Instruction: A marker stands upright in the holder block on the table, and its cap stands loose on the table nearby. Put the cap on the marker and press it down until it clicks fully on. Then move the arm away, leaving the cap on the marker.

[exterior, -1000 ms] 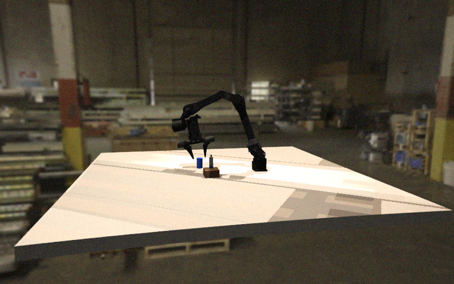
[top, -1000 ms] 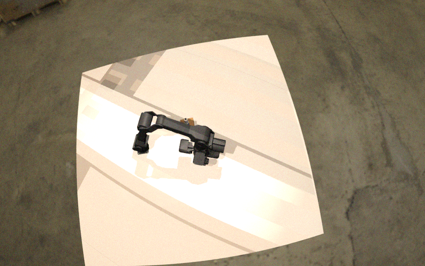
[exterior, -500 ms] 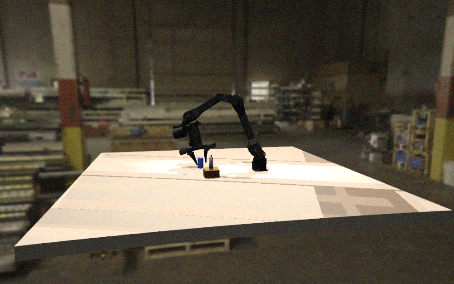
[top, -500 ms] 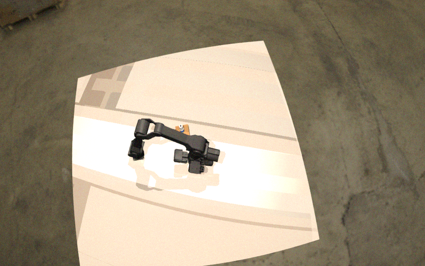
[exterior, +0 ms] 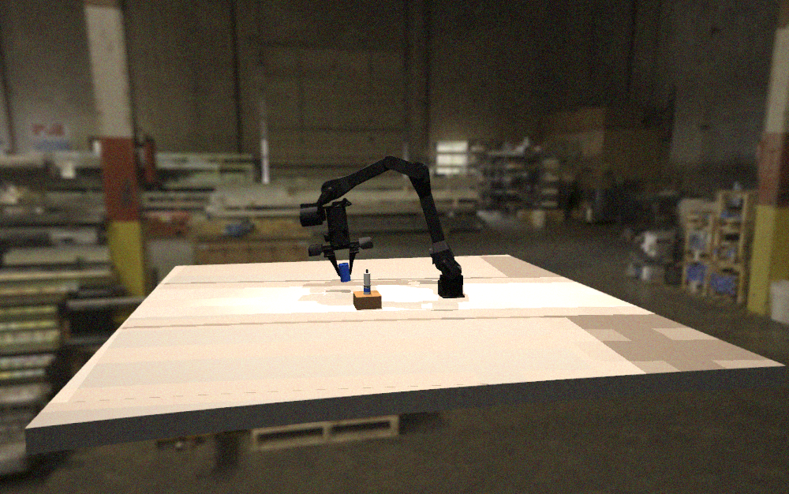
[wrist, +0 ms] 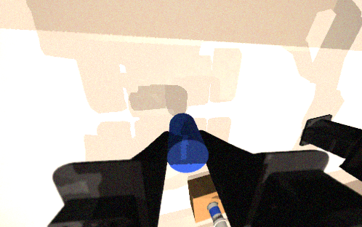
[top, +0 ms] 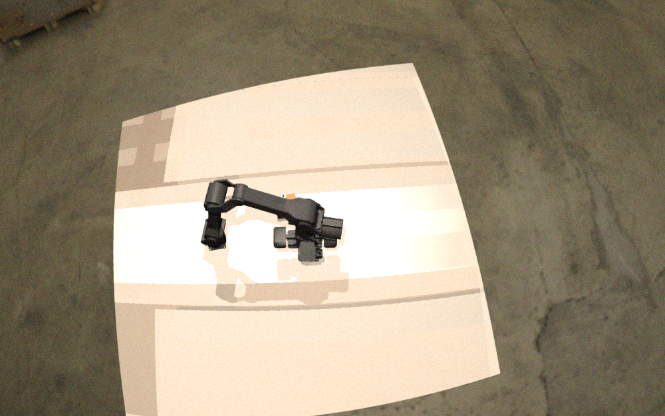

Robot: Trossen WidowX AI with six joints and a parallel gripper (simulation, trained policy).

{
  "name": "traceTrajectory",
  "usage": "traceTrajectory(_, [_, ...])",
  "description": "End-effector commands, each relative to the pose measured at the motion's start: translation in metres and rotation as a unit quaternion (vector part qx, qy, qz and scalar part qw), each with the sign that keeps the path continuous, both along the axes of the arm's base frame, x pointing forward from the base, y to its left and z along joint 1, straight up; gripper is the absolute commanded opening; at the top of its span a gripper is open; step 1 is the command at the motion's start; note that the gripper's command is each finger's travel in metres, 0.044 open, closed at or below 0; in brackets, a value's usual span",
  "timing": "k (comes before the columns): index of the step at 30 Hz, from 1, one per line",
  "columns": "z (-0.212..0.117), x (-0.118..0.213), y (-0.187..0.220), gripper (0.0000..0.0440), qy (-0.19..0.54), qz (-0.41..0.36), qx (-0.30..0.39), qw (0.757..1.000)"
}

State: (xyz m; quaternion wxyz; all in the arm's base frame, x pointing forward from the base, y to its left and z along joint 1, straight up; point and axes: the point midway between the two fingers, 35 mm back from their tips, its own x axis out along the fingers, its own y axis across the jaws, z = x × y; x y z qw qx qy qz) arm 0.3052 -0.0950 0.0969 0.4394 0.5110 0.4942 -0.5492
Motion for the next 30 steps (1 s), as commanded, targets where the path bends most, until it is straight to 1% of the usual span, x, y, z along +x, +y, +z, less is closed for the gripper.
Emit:
traceTrajectory(1, [0.016,0.006,0.008,0.0094,-0.017,0.016,-0.006,1.0])
traceTrajectory(13, [0.045,0.006,0.053,0.0079,-0.028,0.047,0.001,0.999])
traceTrajectory(30, [0.069,-0.019,0.123,0.004,-0.013,0.096,0.012,0.995])
